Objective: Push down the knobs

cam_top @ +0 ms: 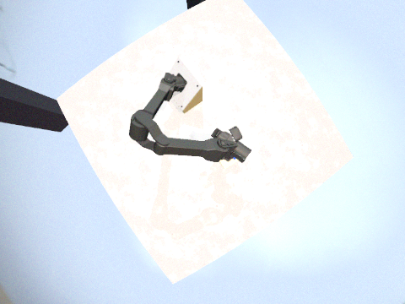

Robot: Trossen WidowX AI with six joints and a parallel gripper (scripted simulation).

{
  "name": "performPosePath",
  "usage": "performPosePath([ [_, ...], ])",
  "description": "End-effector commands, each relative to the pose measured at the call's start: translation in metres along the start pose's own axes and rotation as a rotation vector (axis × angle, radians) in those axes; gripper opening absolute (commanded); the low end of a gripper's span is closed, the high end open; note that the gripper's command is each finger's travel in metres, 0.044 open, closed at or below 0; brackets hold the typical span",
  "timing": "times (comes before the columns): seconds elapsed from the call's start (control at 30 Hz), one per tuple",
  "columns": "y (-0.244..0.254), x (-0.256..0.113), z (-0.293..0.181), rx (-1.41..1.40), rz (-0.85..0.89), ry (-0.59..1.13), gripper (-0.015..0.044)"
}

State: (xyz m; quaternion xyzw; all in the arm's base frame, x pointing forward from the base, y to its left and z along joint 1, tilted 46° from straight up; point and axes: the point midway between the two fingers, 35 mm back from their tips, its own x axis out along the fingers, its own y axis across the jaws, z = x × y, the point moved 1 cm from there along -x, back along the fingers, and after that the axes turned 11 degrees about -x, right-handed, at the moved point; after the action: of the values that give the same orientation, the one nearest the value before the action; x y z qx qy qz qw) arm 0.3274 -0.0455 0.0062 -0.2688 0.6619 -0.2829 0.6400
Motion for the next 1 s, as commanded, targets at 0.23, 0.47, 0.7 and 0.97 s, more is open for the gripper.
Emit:
performPosePath([
  [0.23,-0.0004,0.0032,0.0001,-0.003,-0.004,-0.001,0.0],
  [0.47,-0.0004,0.0051,0.0001,-0.003,-0.004,-0.001,0.0],
  [0.7,-0.0004,0.0047,0.0001,-0.003,-0.004,-0.001,0.0],
  [0.97,-0.0004,0.0047,0.0001,-0.003,-0.004,-0.001,0.0],
])
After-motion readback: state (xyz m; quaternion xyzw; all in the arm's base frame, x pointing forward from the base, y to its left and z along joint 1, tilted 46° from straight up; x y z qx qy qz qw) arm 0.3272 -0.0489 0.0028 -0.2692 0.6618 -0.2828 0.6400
